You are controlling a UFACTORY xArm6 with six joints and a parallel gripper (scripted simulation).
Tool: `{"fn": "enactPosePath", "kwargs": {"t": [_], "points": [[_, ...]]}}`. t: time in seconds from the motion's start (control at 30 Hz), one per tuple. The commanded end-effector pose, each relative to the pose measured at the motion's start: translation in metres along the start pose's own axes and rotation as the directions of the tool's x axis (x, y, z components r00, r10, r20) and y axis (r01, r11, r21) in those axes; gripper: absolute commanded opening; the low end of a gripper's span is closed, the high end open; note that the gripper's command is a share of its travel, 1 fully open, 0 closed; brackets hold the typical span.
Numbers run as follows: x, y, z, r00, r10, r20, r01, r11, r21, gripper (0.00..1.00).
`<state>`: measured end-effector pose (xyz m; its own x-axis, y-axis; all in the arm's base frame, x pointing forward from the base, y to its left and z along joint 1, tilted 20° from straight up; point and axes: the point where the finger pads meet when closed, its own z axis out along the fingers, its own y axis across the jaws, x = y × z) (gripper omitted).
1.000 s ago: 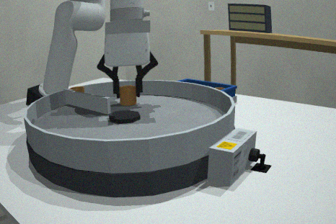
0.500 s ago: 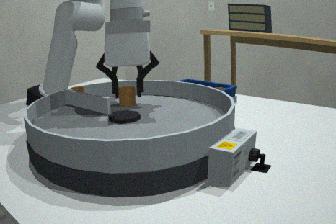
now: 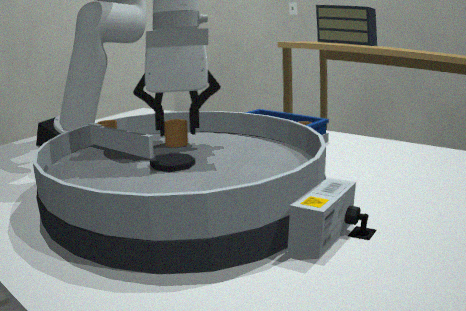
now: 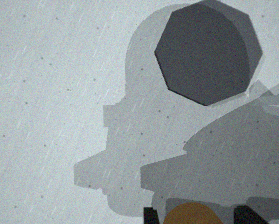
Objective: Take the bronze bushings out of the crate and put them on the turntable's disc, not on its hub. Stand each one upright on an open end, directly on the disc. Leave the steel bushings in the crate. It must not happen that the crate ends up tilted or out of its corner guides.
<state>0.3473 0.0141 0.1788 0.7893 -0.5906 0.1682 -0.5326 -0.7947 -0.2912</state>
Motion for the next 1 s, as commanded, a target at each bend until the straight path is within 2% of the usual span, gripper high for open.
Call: {"fn": "enactPosePath", "kwargs": {"t": [0.0,0.6,0.8,0.97], "points": [[0.001,-0.001,-0.001,1.000,0.000,-0.003,0.000,1.000,0.002,0.49],[0.001,-0.001,-0.003,1.000,0.000,-0.003,0.000,1.000,0.002,0.49],[0.001,-0.001,-0.014,1.000,0.000,-0.003,0.000,1.000,0.002,0.49],[0.001,-0.001,-0.037,1.000,0.000,-0.003,0.000,1.000,0.002,0.49]]}}
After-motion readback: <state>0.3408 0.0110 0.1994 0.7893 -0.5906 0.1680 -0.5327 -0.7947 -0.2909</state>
